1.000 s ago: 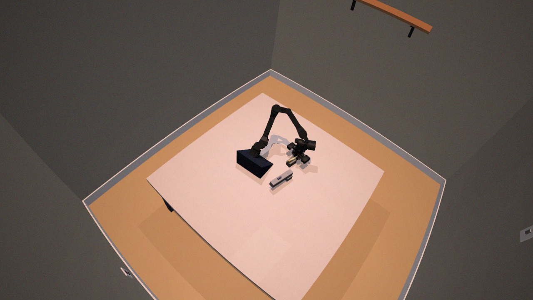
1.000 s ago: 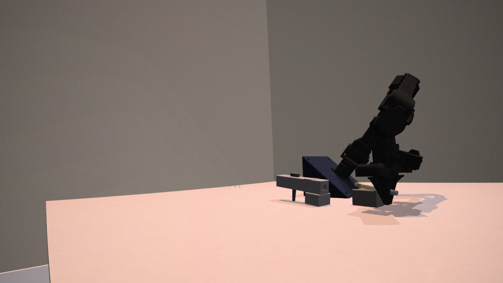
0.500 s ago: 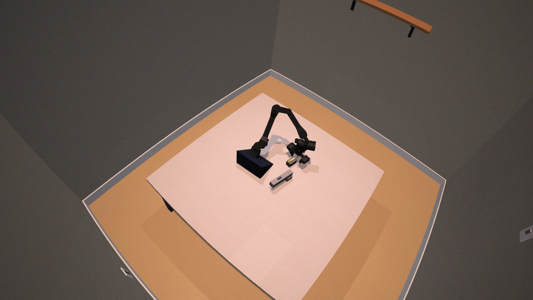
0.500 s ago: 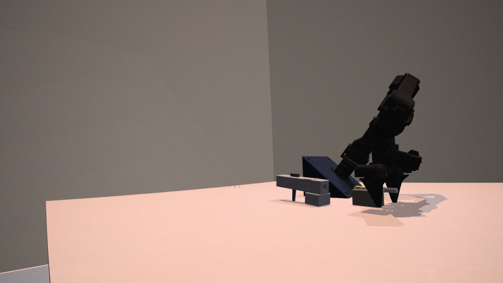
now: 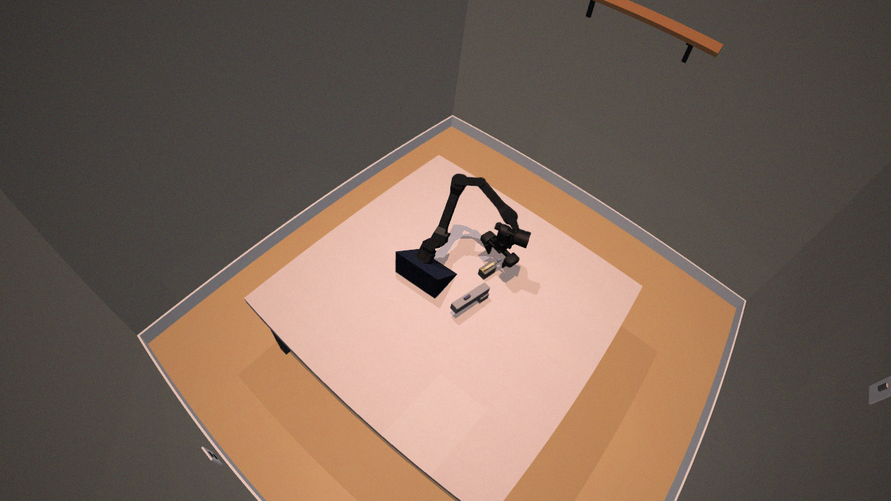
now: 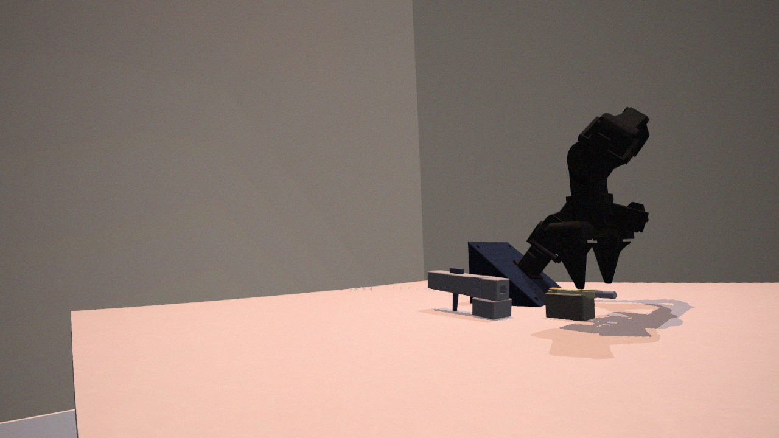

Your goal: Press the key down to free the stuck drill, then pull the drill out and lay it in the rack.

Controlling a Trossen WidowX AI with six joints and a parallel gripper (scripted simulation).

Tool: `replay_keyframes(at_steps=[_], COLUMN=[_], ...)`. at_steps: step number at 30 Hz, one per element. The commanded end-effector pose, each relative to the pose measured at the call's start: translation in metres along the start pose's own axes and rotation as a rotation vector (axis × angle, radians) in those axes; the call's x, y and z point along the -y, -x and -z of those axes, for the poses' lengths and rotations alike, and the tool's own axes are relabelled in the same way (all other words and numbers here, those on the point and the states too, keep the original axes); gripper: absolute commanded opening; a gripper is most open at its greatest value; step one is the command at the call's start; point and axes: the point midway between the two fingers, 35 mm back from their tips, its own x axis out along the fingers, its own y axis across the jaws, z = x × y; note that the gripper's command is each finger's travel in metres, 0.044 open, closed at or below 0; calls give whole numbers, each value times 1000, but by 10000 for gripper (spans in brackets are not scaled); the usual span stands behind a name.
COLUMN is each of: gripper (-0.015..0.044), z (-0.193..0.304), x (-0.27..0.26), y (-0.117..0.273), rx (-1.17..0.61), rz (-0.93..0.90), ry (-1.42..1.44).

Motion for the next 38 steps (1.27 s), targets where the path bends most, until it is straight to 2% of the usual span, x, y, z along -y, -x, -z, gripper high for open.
replay_keyframes(at_steps=[1,9,16,22,29,38], gripper=[440,440,440,440,440,440], z=[-3,6,102,188,280,362], x=[1,8,51,49,3,-114], y=[18,28,83,134,184,219], rx=[6,-13,-142,-213,-288,-396], rz=[4,32,314,541,774,1013], ry=[10,-42,-514,-929,-1437,-2132])
